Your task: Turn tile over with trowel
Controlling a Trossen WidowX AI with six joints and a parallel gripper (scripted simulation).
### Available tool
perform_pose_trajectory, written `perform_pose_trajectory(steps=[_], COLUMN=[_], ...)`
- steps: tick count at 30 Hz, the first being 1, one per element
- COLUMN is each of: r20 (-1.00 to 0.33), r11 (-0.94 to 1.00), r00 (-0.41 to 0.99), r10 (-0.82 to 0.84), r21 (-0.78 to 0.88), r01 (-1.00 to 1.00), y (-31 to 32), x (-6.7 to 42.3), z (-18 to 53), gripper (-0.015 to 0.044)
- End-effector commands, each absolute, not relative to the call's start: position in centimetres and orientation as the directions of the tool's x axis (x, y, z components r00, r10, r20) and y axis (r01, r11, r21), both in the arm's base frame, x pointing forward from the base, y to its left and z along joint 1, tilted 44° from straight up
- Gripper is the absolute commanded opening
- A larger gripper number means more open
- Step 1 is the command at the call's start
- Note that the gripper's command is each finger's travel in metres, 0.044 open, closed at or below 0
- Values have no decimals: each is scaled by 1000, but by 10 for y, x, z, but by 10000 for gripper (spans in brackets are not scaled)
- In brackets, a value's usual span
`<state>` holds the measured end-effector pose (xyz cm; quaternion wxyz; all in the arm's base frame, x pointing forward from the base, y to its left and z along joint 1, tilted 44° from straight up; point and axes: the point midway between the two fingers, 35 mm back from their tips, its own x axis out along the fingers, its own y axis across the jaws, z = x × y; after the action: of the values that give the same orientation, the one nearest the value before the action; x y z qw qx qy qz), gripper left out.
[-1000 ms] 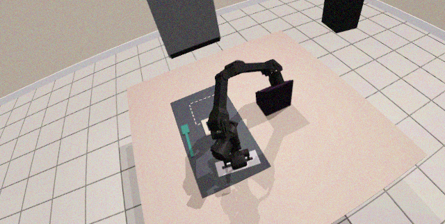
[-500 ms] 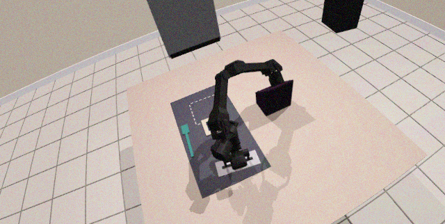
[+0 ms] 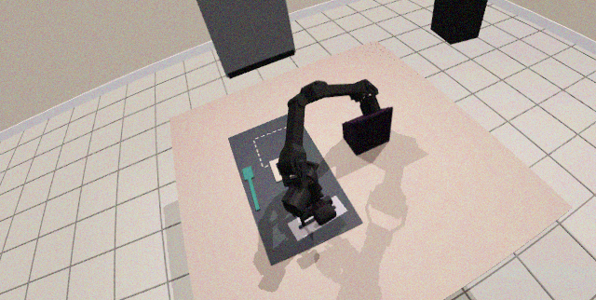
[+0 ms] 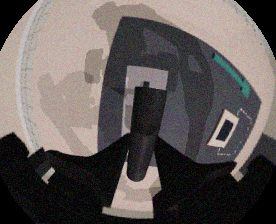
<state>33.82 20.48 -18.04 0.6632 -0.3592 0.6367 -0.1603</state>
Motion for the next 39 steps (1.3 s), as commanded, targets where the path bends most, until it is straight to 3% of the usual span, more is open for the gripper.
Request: perform_pose_trajectory(steps=[1,20,29,35,39], r20=[-728,-728,-728,-728,-728], r11=[654,367,200,188,188], r00=[137,137,137,137,137], r10=[-671,-671,-671,-671,-671], r21=[-669,-487,-356,-346,-346], r01=[-353,-793,-913,-919,-919], y=[204,204,204,204,204], x=[338,338,338,338,338], z=[-181,-181,-181,-181,-181], gripper=[130,130,130,130,235])
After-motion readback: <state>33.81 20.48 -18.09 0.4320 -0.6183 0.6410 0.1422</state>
